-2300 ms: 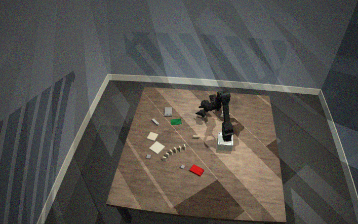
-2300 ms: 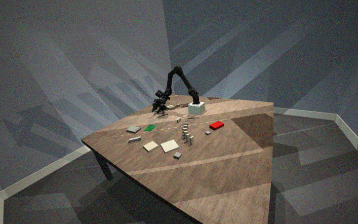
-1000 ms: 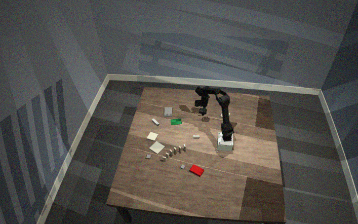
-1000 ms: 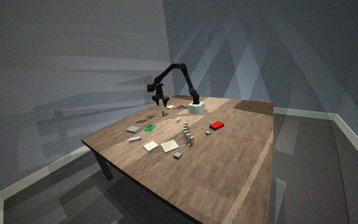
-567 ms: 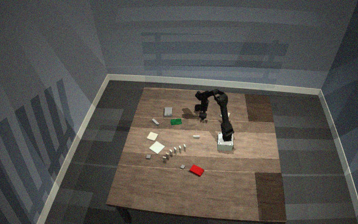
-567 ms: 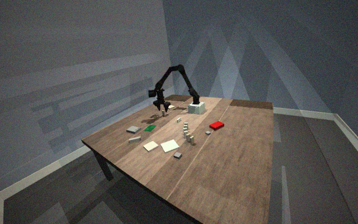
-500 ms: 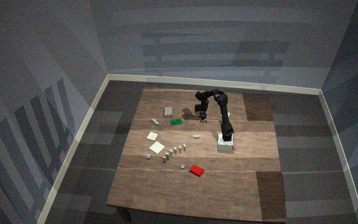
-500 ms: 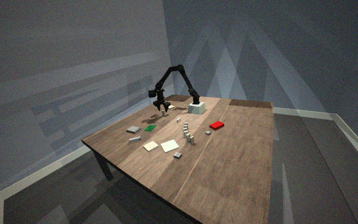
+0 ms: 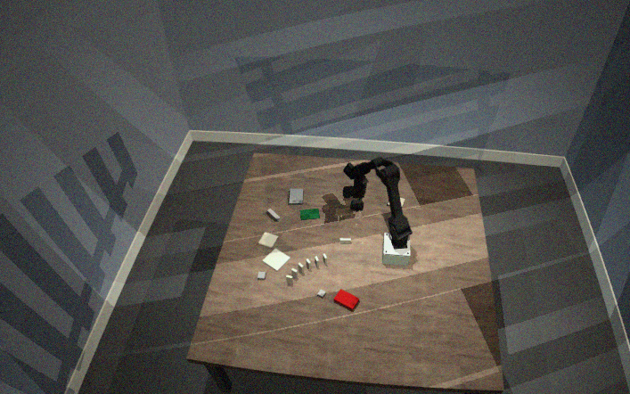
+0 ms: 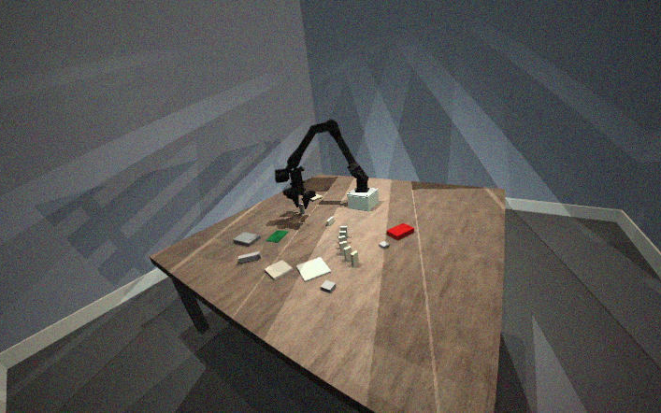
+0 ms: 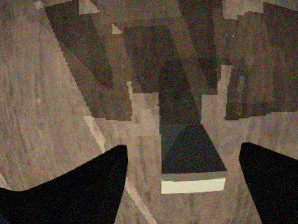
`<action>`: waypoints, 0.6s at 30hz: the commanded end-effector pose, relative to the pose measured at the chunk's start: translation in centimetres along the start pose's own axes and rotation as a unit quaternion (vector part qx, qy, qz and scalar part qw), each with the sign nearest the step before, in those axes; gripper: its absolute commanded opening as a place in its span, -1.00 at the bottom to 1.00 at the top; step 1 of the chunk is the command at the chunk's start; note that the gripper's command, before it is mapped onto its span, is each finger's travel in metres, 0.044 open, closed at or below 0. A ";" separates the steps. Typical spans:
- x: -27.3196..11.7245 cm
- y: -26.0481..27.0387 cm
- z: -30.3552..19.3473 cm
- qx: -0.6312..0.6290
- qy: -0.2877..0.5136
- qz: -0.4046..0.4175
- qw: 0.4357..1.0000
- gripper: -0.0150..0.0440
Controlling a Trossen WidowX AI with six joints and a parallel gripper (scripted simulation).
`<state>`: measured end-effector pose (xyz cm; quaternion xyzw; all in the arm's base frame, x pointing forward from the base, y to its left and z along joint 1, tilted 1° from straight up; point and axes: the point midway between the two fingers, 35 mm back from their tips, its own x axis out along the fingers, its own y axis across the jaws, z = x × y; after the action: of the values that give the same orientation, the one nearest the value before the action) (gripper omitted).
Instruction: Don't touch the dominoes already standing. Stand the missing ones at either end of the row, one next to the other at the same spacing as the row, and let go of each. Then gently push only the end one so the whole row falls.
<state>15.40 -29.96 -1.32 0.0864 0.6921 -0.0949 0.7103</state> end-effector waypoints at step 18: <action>-5.5 -0.6 0.5 -0.001 0.001 0.000 1.000 -0.13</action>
<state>15.26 -29.68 -0.20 0.0977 0.6996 -0.0837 0.7029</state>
